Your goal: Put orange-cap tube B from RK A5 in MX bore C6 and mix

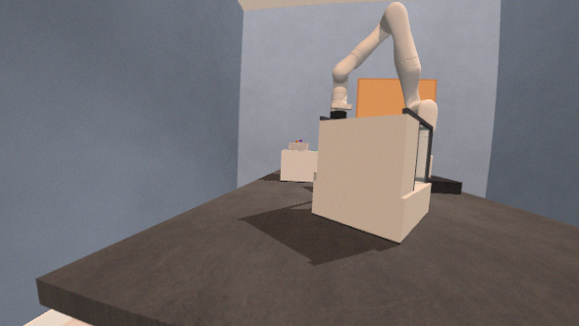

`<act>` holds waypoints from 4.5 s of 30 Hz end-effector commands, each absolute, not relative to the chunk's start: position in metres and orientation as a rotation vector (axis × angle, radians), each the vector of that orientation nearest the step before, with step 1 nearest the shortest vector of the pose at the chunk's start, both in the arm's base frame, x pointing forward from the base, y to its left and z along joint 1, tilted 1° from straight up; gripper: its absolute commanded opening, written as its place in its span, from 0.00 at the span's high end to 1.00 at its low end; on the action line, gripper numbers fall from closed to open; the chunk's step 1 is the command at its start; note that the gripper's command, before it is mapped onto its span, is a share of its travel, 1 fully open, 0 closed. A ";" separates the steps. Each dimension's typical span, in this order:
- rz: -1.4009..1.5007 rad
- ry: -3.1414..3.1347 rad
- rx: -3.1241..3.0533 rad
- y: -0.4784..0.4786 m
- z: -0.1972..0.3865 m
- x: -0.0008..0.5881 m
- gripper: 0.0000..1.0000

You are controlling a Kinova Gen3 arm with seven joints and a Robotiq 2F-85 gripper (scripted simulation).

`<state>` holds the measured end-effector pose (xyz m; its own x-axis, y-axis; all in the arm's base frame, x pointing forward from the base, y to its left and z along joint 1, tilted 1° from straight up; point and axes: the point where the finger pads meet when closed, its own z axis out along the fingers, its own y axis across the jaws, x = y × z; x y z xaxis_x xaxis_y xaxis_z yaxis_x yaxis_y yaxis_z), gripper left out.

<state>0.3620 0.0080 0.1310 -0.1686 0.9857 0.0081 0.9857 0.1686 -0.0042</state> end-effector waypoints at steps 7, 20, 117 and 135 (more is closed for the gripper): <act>-0.006 -2.512 -1.873 0.008 0.149 0.352 0.90; -0.007 -2.703 -1.586 0.009 0.180 0.333 0.90; -0.012 -3.137 0.070 0.011 0.270 0.278 0.90; -0.012 -3.137 0.070 0.011 0.270 0.278 0.90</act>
<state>0.2781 0.0105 0.2700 -0.9990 -0.0448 0.0049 -0.0447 0.9990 0.0073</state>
